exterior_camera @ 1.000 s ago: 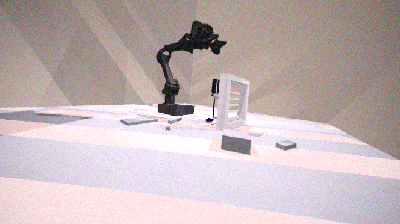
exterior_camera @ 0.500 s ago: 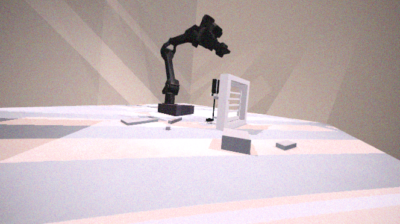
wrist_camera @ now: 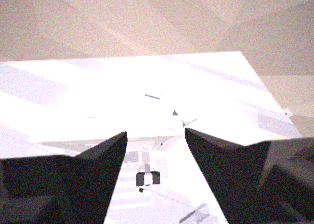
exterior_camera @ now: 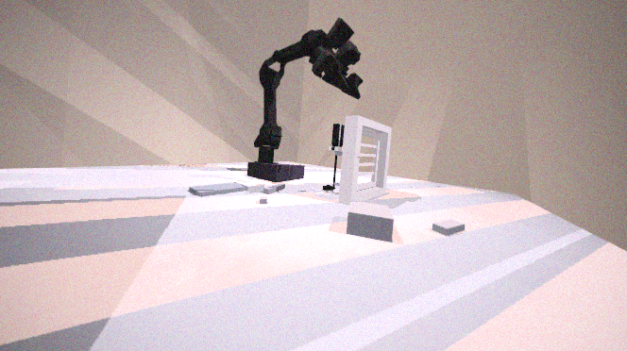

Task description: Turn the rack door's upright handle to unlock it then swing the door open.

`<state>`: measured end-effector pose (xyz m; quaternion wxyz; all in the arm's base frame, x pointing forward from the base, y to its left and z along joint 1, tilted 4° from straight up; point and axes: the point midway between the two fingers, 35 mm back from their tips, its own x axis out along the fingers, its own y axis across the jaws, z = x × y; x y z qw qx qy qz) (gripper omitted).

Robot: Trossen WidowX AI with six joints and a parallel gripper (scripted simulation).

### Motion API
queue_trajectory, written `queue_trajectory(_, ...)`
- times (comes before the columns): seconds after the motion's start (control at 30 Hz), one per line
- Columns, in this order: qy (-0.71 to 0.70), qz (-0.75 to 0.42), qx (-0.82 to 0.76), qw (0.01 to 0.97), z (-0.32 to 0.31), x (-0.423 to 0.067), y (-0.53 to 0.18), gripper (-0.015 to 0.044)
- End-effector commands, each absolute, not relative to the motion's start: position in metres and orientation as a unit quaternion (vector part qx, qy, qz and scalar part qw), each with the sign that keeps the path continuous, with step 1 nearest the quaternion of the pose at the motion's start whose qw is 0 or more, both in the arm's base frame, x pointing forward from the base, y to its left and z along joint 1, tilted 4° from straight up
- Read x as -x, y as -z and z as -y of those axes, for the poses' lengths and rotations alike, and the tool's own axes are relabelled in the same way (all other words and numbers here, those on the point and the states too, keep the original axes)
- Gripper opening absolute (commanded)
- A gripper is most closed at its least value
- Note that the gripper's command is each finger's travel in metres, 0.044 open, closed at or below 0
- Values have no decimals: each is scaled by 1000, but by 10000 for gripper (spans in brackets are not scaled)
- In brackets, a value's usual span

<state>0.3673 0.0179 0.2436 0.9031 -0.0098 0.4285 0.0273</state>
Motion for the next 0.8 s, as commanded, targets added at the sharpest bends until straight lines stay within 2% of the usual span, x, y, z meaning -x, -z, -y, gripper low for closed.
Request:
queue_trajectory(0.0,-30,-472,7,881,-20,-367,-232,286)
queue_trajectory(0.77,-35,-693,3,720,-26,-342,-200,286)
